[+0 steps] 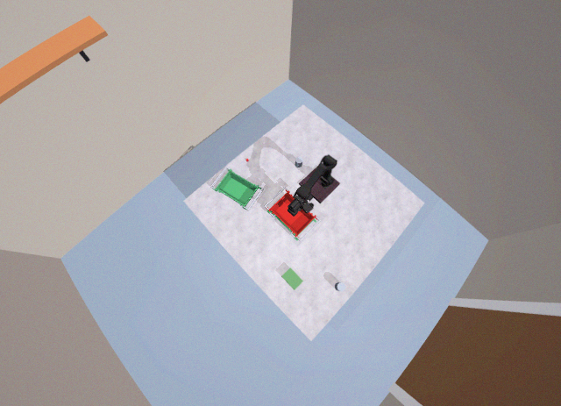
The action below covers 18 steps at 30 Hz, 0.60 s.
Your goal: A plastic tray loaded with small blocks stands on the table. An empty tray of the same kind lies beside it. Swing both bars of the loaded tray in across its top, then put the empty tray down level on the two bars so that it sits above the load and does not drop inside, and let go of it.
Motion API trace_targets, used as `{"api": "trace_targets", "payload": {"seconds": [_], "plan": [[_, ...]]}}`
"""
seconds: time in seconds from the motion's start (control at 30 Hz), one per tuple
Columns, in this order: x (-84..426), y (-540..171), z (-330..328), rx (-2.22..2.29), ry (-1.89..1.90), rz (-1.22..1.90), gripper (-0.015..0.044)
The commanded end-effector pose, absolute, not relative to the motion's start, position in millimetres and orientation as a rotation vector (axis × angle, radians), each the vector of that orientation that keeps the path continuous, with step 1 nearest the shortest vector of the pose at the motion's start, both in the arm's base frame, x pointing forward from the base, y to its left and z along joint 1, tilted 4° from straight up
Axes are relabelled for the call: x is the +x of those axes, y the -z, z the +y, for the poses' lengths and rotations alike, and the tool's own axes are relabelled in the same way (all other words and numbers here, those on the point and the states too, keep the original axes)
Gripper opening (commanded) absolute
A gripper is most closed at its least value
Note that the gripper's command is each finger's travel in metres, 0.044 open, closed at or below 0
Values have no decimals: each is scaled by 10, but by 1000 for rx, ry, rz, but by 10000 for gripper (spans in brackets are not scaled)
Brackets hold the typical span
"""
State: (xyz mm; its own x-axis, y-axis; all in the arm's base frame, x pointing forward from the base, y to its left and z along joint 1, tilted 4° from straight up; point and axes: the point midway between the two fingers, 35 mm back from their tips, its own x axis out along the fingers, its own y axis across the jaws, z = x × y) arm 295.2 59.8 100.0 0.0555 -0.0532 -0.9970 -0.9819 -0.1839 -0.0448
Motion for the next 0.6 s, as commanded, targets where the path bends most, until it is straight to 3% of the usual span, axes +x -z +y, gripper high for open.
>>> {"api": "trace_targets", "payload": {"seconds": [0.0,0.43,0.57], "plan": [[2917,-955,585,-1404,-1293,1139,0],[2916,-955,585,-1404,-1293,1139,0],[2916,-955,585,-1404,-1293,1139,59]]}}
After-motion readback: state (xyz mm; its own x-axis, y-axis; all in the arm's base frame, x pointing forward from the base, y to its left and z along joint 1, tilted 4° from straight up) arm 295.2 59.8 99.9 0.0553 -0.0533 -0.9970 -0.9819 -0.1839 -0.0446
